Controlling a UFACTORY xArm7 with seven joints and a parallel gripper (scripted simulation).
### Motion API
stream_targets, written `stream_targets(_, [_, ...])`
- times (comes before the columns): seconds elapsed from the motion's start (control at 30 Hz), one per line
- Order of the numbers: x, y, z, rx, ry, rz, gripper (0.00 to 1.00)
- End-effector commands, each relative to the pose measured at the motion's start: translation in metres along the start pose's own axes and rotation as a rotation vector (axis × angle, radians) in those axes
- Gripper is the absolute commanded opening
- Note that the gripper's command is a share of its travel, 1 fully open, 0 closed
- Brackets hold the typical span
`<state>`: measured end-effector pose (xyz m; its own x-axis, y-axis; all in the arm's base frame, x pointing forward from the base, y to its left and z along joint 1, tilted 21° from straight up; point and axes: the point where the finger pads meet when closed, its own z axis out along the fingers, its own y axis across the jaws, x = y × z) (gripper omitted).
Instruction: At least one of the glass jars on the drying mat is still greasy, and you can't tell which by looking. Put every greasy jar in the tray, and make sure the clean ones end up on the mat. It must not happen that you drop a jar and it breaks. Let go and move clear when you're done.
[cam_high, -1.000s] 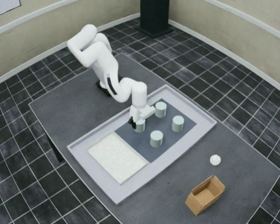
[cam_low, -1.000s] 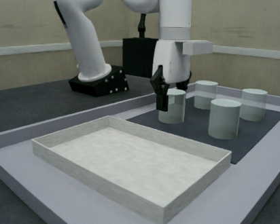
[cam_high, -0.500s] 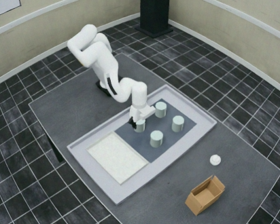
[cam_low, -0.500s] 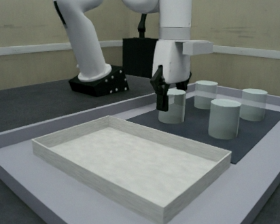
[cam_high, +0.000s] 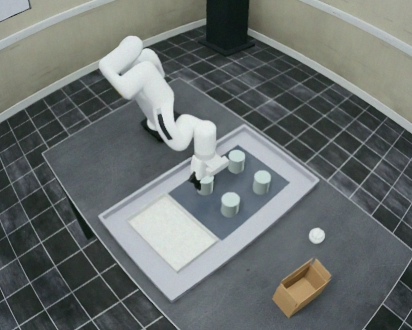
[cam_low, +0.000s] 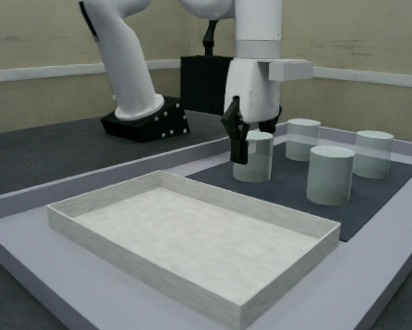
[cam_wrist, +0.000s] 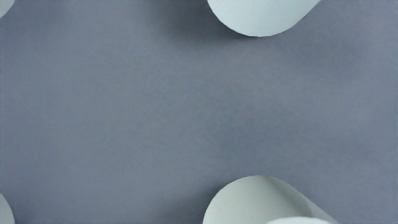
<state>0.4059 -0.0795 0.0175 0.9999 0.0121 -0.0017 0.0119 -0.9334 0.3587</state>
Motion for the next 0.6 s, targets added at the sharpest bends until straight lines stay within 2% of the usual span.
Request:
stream_targets(0.0, [0.0017,-0.0003,-0.0014,0.0,0.004,0.0,0.73])
stream_targets(0.57, [0.0017,-0.0003,-0.0014,0.0,0.004,0.0,0.7])
